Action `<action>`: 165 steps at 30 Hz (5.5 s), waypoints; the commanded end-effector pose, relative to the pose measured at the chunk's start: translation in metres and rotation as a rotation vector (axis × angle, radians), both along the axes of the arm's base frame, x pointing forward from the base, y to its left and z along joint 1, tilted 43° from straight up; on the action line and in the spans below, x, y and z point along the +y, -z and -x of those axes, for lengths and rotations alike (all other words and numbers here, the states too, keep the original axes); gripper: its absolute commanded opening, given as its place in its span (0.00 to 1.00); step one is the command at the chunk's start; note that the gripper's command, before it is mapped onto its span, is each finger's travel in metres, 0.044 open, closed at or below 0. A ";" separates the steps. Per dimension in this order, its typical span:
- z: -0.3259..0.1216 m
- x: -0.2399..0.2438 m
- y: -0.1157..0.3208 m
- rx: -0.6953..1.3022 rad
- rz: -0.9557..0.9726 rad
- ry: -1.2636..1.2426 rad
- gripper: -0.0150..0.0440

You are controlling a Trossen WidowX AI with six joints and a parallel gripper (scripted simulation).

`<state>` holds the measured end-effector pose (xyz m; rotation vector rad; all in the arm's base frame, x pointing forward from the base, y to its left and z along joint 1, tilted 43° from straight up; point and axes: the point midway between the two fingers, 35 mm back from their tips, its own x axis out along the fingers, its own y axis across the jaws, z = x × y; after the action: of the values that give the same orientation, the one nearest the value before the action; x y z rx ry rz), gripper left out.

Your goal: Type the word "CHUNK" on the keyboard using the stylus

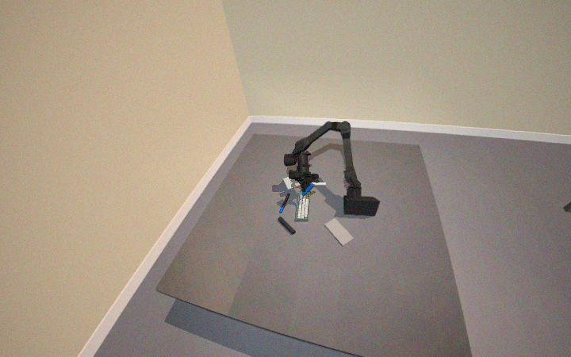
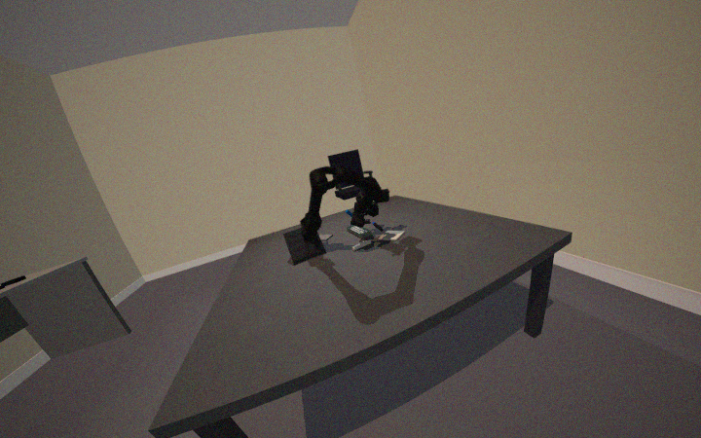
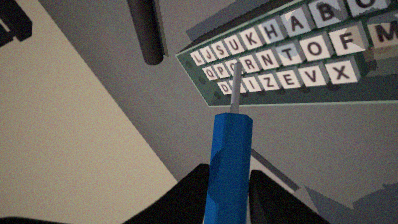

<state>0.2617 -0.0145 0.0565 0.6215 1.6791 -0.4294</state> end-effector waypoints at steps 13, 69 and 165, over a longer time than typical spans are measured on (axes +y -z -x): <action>-0.019 -0.010 -0.026 0.051 -0.039 0.630 0.25; -0.027 -0.049 -0.002 0.096 -0.064 0.920 0.39; -0.028 -0.009 0.034 0.097 -0.067 0.920 0.39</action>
<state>0.2895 -0.0222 0.0241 1.4436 1.4150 -1.0668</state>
